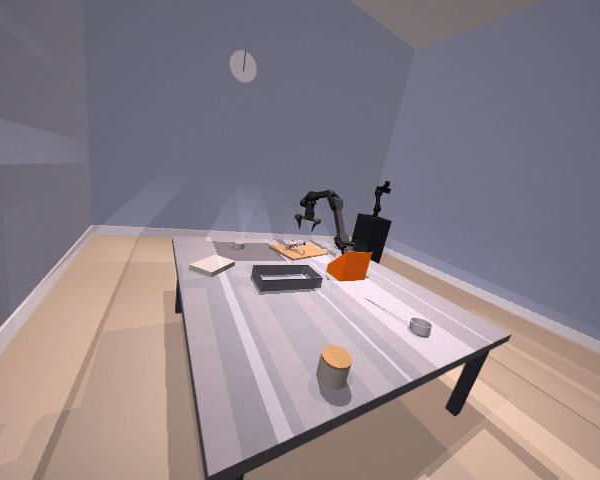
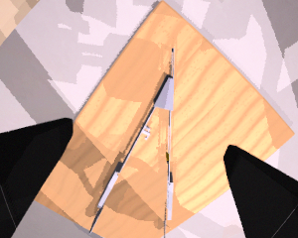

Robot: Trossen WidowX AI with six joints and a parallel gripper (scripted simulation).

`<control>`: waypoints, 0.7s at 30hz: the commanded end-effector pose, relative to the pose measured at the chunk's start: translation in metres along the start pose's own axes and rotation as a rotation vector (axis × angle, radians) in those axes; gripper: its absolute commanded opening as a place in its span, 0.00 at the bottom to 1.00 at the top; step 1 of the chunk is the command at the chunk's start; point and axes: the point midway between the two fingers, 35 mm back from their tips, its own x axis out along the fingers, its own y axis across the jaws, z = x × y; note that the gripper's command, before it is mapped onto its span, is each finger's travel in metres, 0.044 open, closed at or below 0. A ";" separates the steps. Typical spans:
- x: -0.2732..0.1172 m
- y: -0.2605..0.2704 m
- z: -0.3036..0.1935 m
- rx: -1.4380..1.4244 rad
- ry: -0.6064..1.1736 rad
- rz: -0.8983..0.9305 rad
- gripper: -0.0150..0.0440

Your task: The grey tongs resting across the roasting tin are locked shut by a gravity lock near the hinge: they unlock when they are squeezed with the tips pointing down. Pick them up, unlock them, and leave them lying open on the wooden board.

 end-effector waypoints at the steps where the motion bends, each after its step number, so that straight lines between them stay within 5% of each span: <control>1: -0.018 -0.003 0.017 -0.011 0.001 0.003 1.00; 21: -0.031 -0.007 0.027 -0.015 -0.003 0.005 1.00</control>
